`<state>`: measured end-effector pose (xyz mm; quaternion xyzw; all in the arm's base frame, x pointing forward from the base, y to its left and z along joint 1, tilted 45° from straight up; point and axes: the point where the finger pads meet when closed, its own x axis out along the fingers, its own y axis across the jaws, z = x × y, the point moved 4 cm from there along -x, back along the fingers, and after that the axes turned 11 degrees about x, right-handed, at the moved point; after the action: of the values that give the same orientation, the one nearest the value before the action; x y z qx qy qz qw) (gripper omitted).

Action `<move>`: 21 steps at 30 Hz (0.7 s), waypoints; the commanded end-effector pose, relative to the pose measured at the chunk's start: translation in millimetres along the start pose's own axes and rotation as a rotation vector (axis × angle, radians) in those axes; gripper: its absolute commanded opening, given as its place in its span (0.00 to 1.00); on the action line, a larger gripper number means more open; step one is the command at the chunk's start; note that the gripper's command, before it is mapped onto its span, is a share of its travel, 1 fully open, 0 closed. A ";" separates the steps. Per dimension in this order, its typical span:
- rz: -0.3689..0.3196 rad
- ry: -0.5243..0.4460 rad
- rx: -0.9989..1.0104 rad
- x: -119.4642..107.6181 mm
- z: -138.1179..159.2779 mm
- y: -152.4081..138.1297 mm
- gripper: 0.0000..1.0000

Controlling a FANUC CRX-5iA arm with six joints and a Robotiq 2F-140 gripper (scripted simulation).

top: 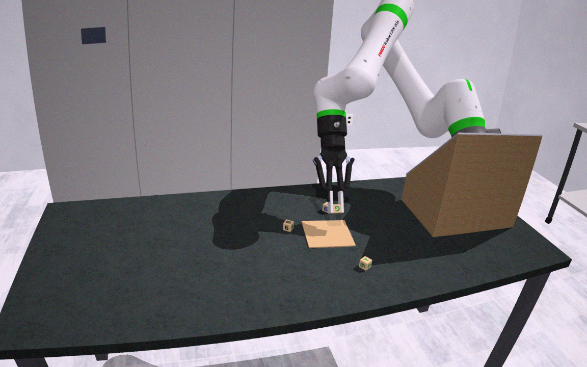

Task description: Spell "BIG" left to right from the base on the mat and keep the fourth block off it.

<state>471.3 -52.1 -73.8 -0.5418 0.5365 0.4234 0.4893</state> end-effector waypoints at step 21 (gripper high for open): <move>0.120 -0.381 -0.007 1.5 -24.5 -6.3 0.13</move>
<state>476.1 -72.7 -70.0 -0.4370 0.4733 0.5320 0.5495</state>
